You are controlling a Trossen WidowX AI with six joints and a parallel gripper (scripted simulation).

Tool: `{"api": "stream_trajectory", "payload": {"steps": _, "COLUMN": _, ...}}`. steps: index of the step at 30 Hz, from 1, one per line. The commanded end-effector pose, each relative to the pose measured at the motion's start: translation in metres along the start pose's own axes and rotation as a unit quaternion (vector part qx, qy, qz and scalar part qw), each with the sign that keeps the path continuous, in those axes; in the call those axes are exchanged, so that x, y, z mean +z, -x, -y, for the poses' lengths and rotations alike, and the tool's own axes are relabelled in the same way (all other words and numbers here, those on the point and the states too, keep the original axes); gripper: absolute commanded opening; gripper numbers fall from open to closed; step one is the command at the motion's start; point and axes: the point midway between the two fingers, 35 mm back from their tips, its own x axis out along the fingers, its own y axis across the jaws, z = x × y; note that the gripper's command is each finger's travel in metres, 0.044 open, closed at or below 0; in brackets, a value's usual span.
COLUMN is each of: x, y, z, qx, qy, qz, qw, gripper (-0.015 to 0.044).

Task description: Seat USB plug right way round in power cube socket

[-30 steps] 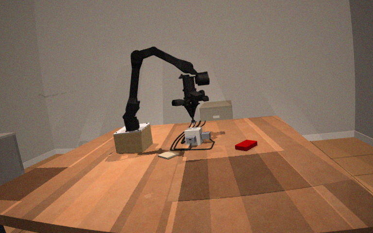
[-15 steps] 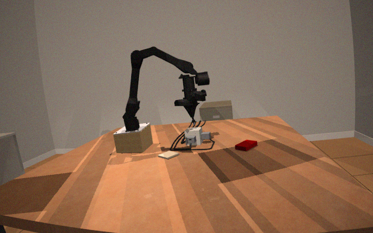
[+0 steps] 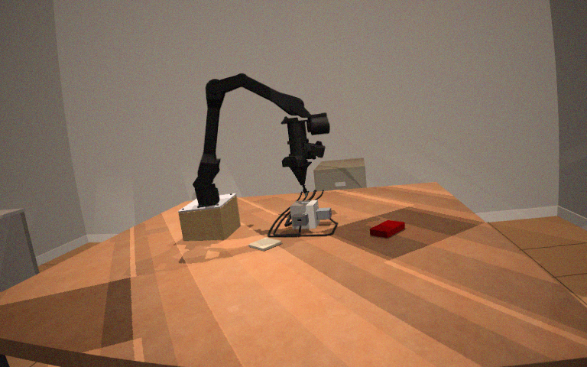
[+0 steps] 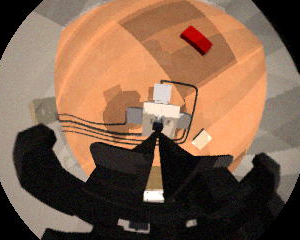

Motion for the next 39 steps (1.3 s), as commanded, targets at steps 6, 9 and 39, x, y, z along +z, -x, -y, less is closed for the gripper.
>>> {"api": "stream_trajectory", "payload": {"steps": 6, "x": 0.0002, "y": -0.0002, "z": -0.0001, "qx": 0.000, "qy": 0.125, "qz": 0.000, "qw": 0.992, "gripper": 0.0000}}
{"api": "stream_trajectory", "payload": {"steps": 9, "x": 0.0002, "y": -0.0002, "z": -0.0001, "qx": 0.000, "qy": 0.164, "qz": 0.000, "qw": 0.986, "gripper": 0.0000}}
{"api": "stream_trajectory", "payload": {"steps": 39, "x": 0.0001, "y": -0.0002, "z": -0.0001, "qx": 0.000, "qy": 0.529, "qz": 0.000, "qw": 0.849, "gripper": 0.0000}}
